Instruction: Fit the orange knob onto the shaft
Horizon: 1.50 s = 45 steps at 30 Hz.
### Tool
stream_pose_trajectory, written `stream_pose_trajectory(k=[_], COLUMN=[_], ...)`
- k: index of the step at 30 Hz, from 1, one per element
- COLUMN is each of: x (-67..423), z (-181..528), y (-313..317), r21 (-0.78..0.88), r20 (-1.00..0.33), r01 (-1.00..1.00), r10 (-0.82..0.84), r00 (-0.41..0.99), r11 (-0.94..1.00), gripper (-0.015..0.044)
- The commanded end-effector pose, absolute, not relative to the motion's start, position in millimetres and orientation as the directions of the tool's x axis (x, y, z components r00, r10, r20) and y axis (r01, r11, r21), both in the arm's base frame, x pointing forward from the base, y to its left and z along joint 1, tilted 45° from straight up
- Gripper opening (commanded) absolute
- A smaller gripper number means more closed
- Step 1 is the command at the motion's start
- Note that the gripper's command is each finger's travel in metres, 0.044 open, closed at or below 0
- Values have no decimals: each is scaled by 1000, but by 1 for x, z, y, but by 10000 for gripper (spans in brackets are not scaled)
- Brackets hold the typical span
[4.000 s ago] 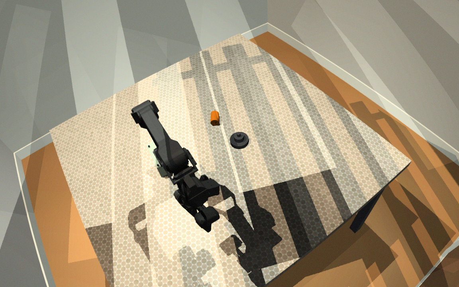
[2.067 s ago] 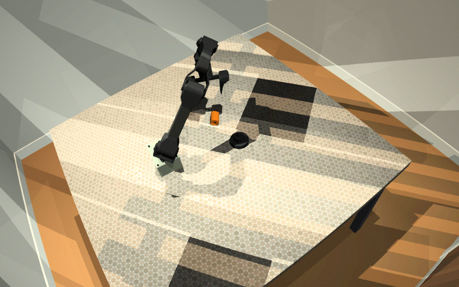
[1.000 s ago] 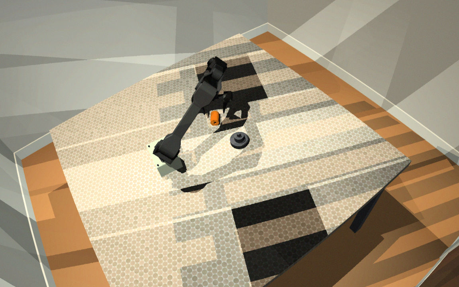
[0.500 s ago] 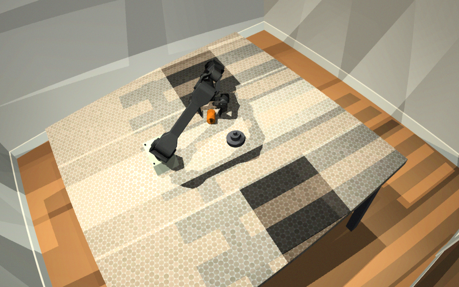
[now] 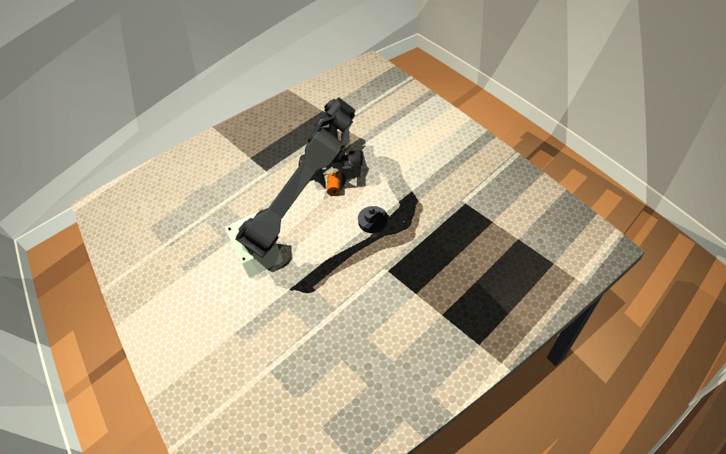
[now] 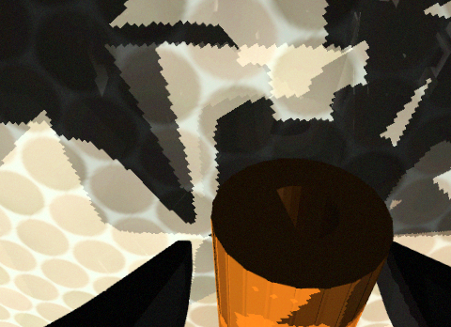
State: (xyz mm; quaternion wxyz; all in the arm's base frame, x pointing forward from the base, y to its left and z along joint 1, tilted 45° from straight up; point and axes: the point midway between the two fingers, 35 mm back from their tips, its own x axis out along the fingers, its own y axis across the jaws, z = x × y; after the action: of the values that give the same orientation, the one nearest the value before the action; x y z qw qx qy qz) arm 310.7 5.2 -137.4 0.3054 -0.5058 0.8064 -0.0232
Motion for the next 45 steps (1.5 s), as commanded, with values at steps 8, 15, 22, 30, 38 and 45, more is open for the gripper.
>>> stream_pose_trajectory(k=[8, 15, 22, 30, 38, 45], x=[311, 311, 310, 307, 303, 299], z=[-137, -137, -135, -127, -120, -114], y=[5, 5, 5, 5, 4, 2], r21=[-346, -346, -347, -346, -344, -344], r20=[-468, -468, -506, -612, -694, -769], r01=[-805, -805, -803, -803, -804, -805], r10=[-833, -833, -818, -766, -708, -637], r00=[-297, -297, -274, -199, -129, -55], r11=[481, 481, 484, 485, 485, 484], gripper=[227, 180, 179, 179, 179, 179])
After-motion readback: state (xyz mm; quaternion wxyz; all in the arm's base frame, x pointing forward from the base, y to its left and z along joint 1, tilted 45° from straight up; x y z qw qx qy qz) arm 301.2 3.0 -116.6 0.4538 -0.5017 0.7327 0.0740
